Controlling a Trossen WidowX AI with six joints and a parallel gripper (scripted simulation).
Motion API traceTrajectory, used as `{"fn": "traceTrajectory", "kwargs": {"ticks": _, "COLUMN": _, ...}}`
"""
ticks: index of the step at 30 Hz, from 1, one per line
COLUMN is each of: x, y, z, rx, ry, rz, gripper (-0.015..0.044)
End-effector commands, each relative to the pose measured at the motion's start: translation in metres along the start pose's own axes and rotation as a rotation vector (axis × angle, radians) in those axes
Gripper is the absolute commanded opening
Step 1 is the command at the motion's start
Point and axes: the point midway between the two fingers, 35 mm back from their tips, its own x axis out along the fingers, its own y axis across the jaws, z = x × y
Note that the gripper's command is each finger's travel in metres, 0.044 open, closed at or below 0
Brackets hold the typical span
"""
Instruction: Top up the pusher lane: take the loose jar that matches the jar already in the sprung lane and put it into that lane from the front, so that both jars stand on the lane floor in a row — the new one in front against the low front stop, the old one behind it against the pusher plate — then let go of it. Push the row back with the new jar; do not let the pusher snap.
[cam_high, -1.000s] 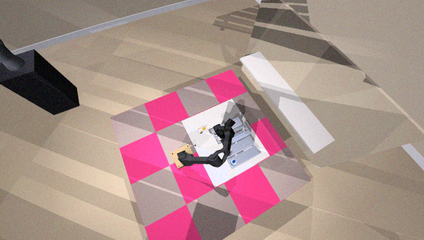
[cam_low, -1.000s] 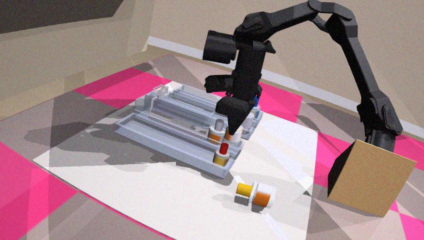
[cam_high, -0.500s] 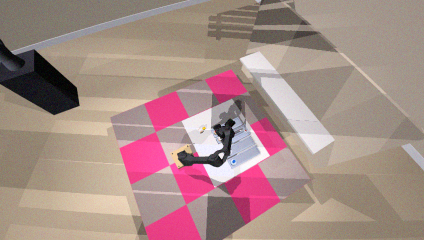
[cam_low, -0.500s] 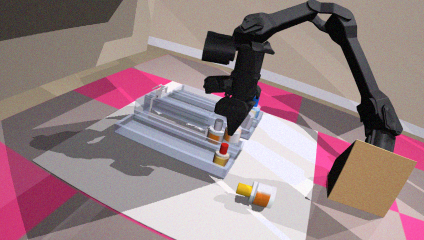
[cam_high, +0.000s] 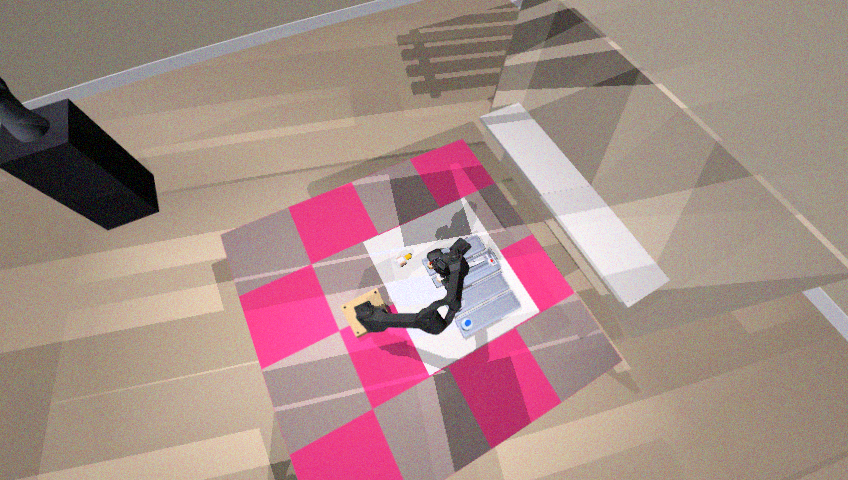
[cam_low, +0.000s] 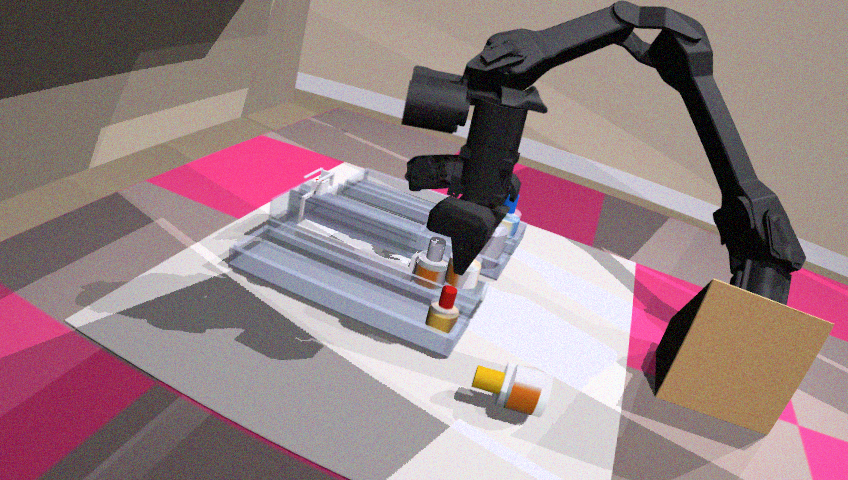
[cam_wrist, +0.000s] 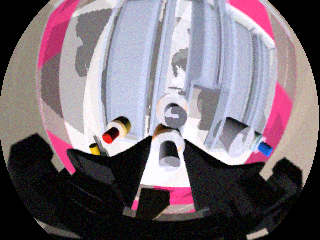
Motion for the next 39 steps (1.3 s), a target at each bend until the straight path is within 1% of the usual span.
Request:
{"fn": "traceTrajectory", "kwargs": {"ticks": 1, "x": 0.001, "y": -0.002, "z": 0.007, "rx": 0.016, "ry": -0.023, "rz": -0.007, "gripper": 0.0}}
{"fn": "traceTrajectory", "kwargs": {"ticks": 39, "x": 0.015, "y": -0.002, "z": 0.004, "rx": 0.016, "ry": -0.023, "rz": -0.008, "gripper": 0.0}}
